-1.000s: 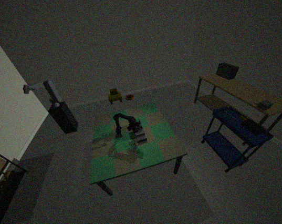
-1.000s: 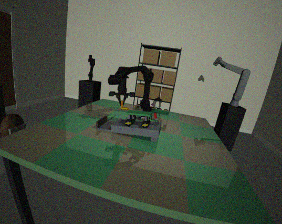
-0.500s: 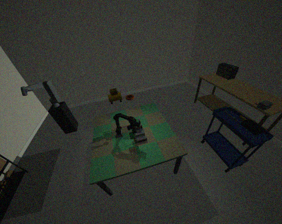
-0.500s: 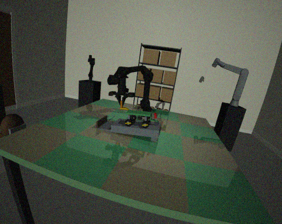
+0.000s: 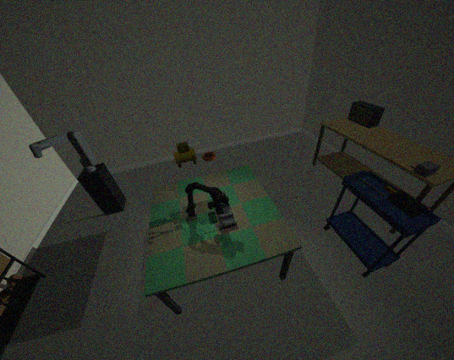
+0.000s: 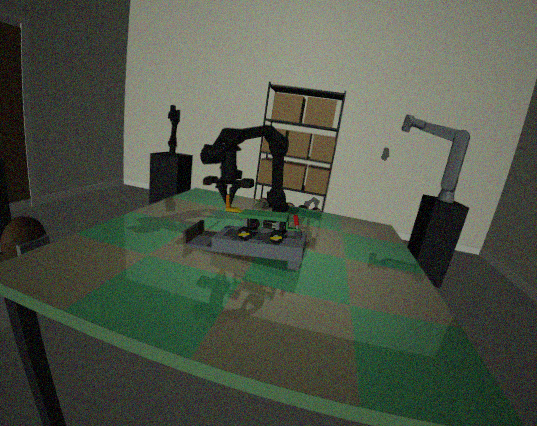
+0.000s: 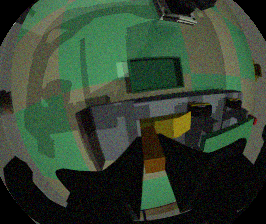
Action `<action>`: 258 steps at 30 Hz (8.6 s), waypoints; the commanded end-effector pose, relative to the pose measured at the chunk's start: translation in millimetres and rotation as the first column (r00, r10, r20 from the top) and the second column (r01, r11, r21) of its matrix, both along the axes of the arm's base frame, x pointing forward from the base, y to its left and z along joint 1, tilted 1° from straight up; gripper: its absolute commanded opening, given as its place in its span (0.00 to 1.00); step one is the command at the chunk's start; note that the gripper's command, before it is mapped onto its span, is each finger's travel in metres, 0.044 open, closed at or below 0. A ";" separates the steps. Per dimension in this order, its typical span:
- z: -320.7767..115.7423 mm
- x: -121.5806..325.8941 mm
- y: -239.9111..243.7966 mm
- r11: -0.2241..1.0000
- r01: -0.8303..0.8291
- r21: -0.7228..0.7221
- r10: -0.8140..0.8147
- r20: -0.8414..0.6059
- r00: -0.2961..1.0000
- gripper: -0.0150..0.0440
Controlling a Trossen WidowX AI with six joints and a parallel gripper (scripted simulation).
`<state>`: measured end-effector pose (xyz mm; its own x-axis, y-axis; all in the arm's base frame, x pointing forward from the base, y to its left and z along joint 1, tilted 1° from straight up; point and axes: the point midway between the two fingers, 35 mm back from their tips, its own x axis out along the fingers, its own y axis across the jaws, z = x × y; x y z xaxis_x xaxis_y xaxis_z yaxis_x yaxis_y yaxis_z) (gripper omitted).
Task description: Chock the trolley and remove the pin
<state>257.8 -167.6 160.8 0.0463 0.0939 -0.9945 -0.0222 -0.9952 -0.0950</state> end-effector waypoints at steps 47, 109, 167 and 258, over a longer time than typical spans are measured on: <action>-59.4 5.9 23.3 1.000 0.005 0.007 -0.005 0.003 1.000 0.25; 0.3 4.4 33.3 1.000 0.005 0.008 -0.005 0.003 1.000 0.58; 27.7 44.1 252.7 0.033 -0.989 -0.145 0.966 0.260 -0.005 0.58; 6.7 43.7 262.0 0.034 -0.989 -0.145 0.965 0.260 -0.005 0.25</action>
